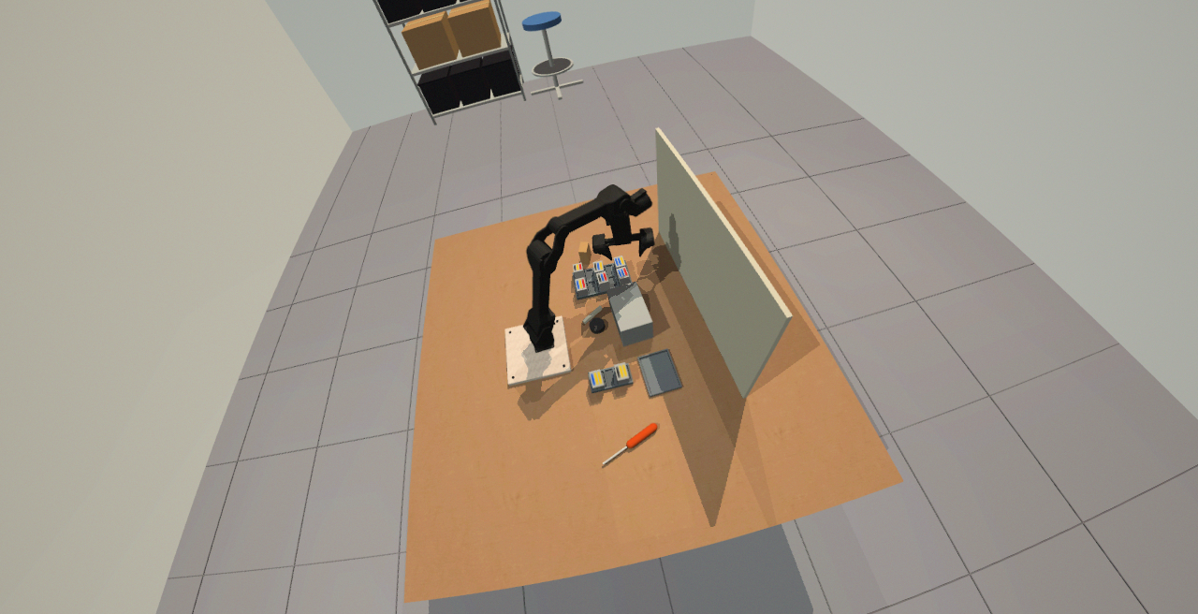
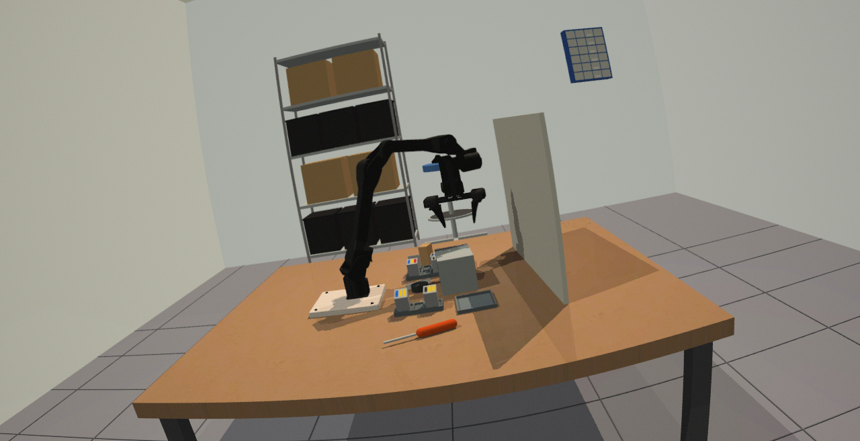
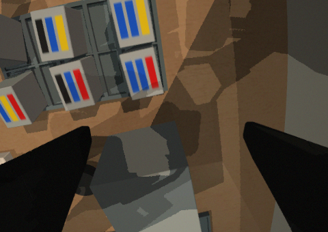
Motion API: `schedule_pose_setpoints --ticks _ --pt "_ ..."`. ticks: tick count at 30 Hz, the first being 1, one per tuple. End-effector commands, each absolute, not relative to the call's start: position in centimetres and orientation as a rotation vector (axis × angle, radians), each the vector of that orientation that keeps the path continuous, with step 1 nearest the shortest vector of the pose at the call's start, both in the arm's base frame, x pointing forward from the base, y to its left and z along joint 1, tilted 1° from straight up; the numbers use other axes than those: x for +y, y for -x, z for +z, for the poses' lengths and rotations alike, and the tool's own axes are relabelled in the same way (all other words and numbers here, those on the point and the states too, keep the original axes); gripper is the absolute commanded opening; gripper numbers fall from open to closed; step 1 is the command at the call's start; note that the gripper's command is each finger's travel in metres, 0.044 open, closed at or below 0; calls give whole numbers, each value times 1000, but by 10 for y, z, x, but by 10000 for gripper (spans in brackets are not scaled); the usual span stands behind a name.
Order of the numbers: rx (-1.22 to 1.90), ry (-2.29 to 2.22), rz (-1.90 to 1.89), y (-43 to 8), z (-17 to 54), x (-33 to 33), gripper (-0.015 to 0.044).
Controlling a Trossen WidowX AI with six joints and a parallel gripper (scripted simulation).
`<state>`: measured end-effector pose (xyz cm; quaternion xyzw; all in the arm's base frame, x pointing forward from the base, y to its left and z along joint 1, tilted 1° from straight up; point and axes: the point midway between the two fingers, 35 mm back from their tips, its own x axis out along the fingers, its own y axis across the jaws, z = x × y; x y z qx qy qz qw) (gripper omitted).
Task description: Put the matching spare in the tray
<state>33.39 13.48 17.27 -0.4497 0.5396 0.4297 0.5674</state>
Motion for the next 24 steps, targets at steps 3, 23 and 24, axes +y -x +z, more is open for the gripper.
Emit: schedule_pose_setpoints --ticks 3,23,24 --pt "1194 1213 1176 -319 163 154 440" --pt "1194 1213 1176 -321 118 154 300" --pt "1194 1213 1176 -321 116 154 300"
